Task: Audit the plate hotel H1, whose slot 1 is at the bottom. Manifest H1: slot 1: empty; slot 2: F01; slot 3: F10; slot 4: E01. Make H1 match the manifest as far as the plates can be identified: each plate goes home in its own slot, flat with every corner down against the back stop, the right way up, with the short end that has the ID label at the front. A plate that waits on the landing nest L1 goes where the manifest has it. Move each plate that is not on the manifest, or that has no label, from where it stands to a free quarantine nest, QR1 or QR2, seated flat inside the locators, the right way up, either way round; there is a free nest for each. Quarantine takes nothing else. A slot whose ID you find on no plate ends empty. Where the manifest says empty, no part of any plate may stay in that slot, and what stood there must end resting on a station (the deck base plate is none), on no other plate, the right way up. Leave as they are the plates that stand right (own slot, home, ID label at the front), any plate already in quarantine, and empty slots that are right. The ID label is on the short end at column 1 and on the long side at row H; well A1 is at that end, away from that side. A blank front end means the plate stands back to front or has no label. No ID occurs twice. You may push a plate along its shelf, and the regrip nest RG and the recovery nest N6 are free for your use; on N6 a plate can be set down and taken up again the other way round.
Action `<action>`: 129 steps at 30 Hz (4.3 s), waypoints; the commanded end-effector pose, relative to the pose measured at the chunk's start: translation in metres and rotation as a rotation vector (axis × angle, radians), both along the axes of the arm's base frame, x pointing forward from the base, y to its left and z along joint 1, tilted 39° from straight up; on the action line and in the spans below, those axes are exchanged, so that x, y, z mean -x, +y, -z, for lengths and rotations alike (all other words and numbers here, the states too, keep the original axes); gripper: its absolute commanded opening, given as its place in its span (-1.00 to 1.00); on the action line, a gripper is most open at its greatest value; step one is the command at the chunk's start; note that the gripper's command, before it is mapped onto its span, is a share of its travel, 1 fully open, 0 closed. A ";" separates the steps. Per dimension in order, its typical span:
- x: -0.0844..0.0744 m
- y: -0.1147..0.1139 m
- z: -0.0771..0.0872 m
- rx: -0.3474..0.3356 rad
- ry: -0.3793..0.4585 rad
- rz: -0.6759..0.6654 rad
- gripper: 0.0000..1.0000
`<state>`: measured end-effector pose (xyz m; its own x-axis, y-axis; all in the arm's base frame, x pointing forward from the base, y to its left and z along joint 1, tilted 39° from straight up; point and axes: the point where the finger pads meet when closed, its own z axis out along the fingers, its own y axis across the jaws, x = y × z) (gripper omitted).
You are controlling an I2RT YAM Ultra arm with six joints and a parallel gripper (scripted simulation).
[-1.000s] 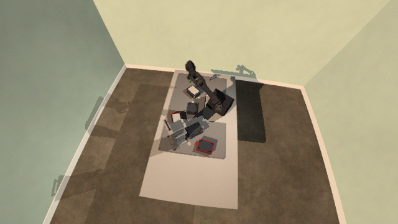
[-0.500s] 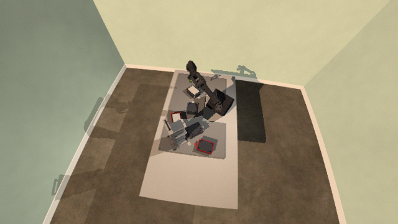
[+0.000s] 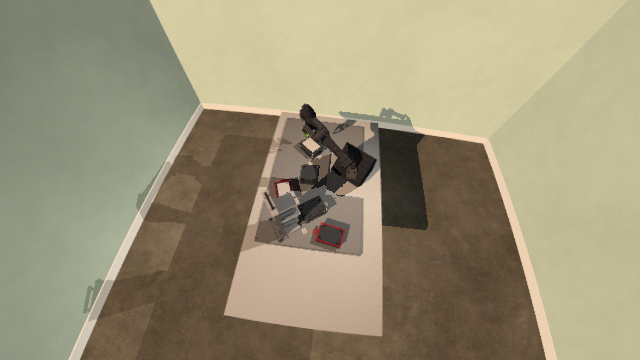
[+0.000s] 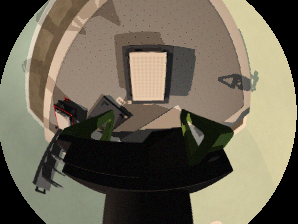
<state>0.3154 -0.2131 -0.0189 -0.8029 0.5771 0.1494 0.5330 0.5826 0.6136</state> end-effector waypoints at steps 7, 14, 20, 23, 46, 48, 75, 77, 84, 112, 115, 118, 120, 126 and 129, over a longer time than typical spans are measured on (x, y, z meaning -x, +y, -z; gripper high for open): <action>-0.011 0.009 0.026 0.007 -0.018 0.022 1.00; -0.016 0.017 0.041 0.013 -0.023 0.033 1.00; -0.023 0.022 0.042 0.032 -0.041 0.032 1.00; -0.023 0.034 0.060 0.008 -0.017 0.021 1.00; -0.026 0.020 0.048 0.038 -0.048 0.039 1.00; -0.026 0.020 0.048 0.038 -0.048 0.039 1.00; -0.026 0.020 0.048 0.038 -0.048 0.039 1.00; -0.026 0.020 0.048 0.038 -0.048 0.039 1.00; -0.026 0.020 0.048 0.038 -0.048 0.039 1.00; -0.028 0.042 0.078 0.012 -0.021 0.035 1.00; -0.030 0.046 0.082 0.010 -0.019 0.031 1.00; -0.033 0.050 0.084 0.012 -0.021 0.024 1.00; -0.033 0.050 0.084 0.013 -0.022 0.027 1.00; -0.033 0.053 0.092 0.008 -0.016 0.032 1.00; -0.035 0.058 0.095 0.008 -0.016 0.024 1.00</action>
